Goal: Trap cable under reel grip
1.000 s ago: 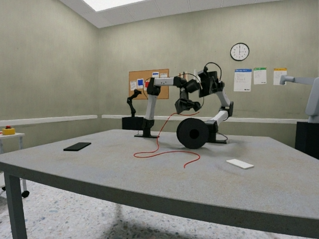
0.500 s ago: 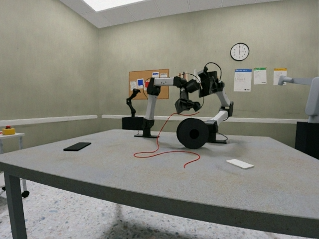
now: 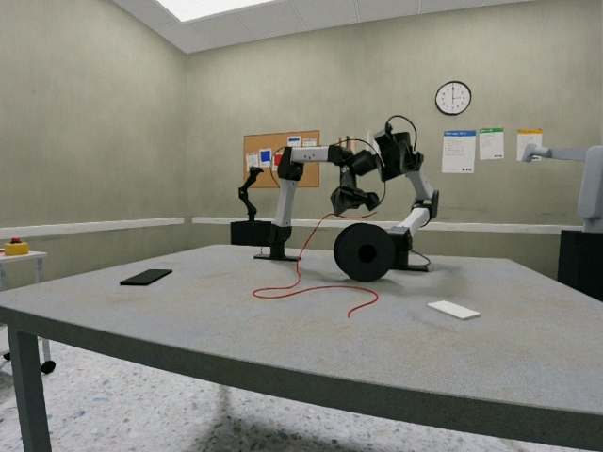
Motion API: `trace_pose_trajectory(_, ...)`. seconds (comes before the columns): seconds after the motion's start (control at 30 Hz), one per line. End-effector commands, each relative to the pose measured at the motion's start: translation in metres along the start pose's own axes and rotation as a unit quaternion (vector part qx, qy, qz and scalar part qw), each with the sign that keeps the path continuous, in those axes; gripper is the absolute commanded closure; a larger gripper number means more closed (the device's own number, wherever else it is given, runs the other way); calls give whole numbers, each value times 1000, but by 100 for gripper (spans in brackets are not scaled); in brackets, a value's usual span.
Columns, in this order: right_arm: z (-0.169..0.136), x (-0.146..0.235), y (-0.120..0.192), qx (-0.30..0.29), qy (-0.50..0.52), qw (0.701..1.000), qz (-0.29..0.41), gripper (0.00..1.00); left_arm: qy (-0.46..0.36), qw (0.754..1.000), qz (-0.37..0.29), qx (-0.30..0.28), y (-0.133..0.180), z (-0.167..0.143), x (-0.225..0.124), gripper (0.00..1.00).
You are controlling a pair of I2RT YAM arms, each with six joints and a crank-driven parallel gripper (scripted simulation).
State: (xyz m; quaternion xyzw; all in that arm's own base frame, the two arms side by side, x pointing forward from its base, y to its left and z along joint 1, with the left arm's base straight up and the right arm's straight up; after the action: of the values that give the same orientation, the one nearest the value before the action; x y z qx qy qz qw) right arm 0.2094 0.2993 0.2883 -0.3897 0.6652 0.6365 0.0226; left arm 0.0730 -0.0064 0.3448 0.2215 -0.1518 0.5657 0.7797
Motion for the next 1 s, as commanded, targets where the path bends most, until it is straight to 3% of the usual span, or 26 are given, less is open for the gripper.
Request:
trace_pose_trajectory(0.0,-4,-3,8,-2,-9,1000,-8,100,-6,998,61,-20,1,15,17,25)
trace_pose_trajectory(0.13,-4,-3,8,-2,-9,1000,-8,100,-24,997,75,-6,-3,16,23,25)
trace_pose_trajectory(0.27,-4,-3,8,-2,-9,1000,-8,100,-59,996,47,52,-16,5,22,25)
trace_pose_trajectory(0.4,-4,-3,8,-2,-9,1000,-8,100,-63,995,36,74,-22,0,20,25)
trace_pose_trajectory(0.97,-4,-3,8,-2,-9,1000,-8,100,-49,995,51,67,-19,2,21,25)
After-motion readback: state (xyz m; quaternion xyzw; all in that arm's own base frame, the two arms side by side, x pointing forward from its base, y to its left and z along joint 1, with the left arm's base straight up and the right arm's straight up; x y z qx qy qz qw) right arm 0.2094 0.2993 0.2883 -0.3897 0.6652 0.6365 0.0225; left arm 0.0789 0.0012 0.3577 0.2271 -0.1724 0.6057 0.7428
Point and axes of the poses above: on each arm, the point where the finger pads meet when closed, its own y axis back along the fingers, its own x axis across the jaws, z = x × y, the point moved 10 cm from there along y, back along the fingers, and after that the axes turned 10 degrees about -y, right-handed, at the moved point
